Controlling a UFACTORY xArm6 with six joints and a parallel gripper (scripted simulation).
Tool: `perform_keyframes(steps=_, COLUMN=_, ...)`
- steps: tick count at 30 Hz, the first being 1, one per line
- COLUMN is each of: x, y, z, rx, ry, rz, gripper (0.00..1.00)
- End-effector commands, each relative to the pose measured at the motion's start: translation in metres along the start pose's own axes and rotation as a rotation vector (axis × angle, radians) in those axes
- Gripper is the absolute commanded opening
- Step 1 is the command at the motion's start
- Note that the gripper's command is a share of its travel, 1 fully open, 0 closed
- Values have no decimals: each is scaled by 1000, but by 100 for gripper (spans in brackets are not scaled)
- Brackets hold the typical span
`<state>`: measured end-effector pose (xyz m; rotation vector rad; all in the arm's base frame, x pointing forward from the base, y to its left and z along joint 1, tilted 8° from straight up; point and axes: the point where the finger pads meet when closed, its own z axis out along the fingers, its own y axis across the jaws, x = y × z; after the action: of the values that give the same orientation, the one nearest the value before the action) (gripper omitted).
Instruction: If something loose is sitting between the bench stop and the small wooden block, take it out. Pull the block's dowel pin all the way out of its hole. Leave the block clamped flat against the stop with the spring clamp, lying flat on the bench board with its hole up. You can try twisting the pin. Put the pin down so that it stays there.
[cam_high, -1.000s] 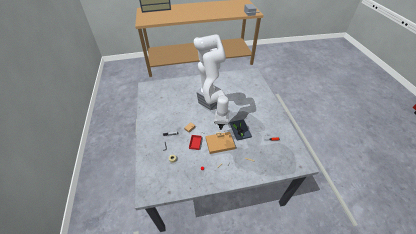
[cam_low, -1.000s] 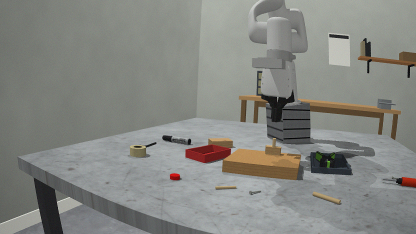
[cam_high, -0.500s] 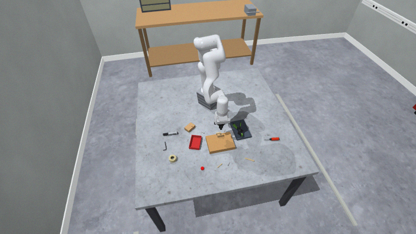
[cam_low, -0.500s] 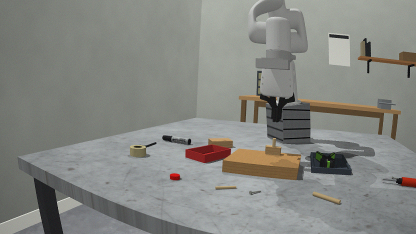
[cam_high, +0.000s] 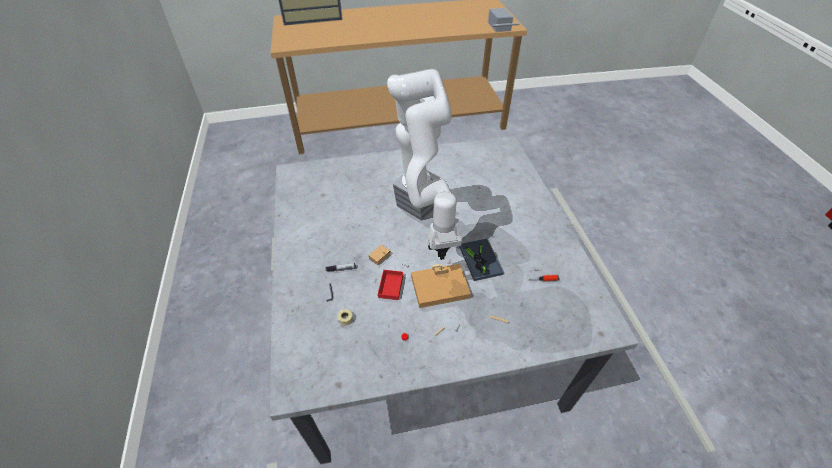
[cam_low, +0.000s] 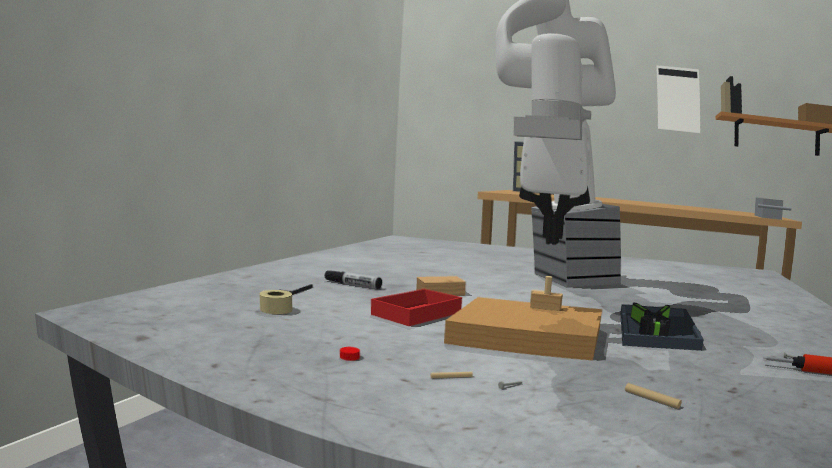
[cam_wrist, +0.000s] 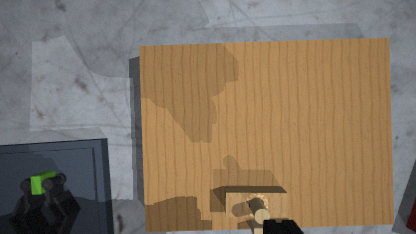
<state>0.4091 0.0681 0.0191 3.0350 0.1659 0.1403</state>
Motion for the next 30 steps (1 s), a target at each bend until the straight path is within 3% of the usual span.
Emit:
perform_keyframes(steps=1, x=1, y=0, z=-1, rx=1, ry=3, rz=-2, gripper=0)
perform_keyframes(steps=2, x=1, y=0, z=-1, rx=1, ry=3, rz=-2, gripper=0)
perform_keyframes(steps=3, x=1, y=0, z=-1, rx=1, ry=3, rz=-2, gripper=28)
perform_keyframes(steps=30, x=1, y=0, z=2, rx=1, ry=3, rz=-2, gripper=28)
